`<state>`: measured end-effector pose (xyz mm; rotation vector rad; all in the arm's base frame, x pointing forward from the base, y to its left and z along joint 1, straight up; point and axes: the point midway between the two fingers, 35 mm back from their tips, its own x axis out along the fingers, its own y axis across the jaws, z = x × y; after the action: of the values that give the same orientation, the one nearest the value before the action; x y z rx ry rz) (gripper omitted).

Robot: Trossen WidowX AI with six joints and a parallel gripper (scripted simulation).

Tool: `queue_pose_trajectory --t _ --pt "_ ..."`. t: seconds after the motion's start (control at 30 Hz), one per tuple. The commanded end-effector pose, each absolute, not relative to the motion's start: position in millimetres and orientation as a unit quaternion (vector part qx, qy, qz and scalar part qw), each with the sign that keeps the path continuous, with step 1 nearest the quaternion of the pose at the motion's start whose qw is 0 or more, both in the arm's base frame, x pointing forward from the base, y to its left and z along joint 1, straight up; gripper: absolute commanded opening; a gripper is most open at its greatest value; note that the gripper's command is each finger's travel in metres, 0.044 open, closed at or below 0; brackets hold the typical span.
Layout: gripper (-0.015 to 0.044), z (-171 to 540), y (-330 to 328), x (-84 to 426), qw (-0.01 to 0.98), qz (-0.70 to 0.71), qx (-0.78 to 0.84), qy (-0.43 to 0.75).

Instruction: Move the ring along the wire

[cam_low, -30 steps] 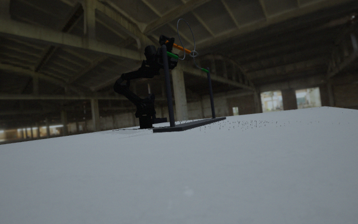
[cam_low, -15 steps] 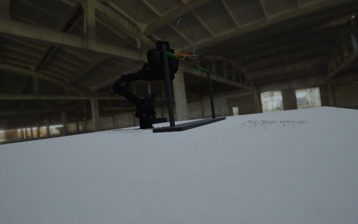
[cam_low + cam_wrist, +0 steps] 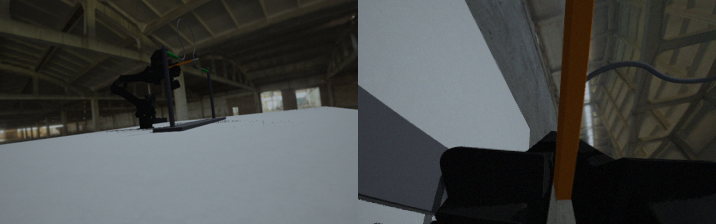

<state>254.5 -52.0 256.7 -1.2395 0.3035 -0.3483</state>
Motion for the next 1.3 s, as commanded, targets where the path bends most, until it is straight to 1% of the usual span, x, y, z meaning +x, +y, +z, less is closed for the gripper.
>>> queue_pose_trajectory --t 0.0,0.43,0.67,1.27 --pt "-0.015 243 -47 254 0.815 -0.153 -0.537 0.153" --pt "-0.015 205 -21 252 0.889 -0.116 -0.4 0.189" --pt "-0.015 186 -4 259 0.928 -0.084 -0.323 0.166" --pt "-0.015 161 51 254 0.971 -0.039 -0.133 0.195"
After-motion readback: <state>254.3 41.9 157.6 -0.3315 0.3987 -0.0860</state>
